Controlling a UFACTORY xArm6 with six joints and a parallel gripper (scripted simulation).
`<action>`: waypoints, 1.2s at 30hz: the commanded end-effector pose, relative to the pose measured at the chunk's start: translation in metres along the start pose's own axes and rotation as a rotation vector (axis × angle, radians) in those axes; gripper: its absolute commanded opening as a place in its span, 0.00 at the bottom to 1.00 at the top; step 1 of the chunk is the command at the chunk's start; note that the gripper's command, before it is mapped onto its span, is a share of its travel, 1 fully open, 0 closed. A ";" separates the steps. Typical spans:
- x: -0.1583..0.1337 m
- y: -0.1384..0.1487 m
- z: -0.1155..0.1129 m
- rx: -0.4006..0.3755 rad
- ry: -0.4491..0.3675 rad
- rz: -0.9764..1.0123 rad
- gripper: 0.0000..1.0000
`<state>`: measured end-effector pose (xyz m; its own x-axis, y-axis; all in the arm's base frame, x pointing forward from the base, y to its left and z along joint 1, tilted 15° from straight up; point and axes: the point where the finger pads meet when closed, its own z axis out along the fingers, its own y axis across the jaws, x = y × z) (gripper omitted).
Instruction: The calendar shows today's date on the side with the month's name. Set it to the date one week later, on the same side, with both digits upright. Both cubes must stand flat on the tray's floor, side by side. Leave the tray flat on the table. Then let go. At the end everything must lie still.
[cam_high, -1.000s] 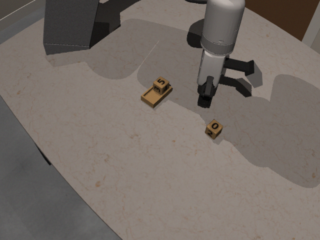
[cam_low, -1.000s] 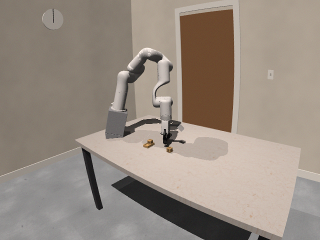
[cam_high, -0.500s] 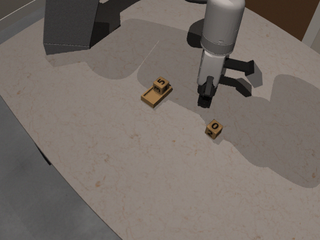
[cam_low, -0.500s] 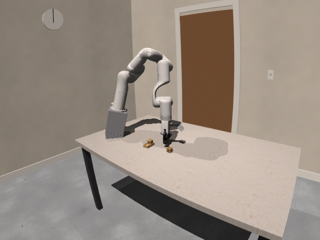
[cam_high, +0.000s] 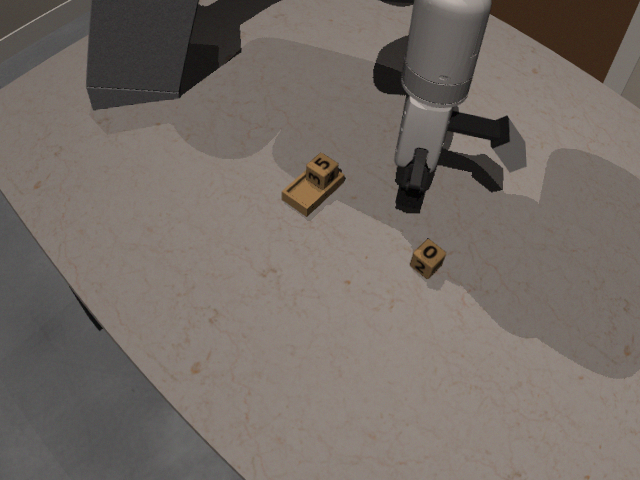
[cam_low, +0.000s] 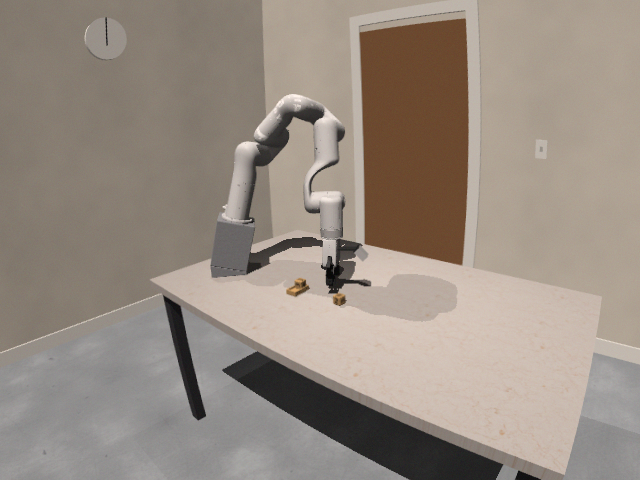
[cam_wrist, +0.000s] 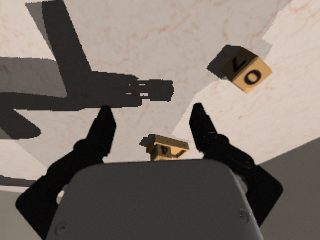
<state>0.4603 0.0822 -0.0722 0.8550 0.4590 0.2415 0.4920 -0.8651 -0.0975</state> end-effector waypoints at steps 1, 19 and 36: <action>0.002 0.001 -0.011 -0.002 0.003 0.000 1.00; 0.002 0.001 -0.054 -0.002 0.003 0.000 1.00; 0.002 0.002 -0.054 -0.001 0.003 0.033 1.00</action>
<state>0.4527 0.0710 -0.0207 0.8653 0.4401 0.2398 0.4734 -0.8748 -0.1029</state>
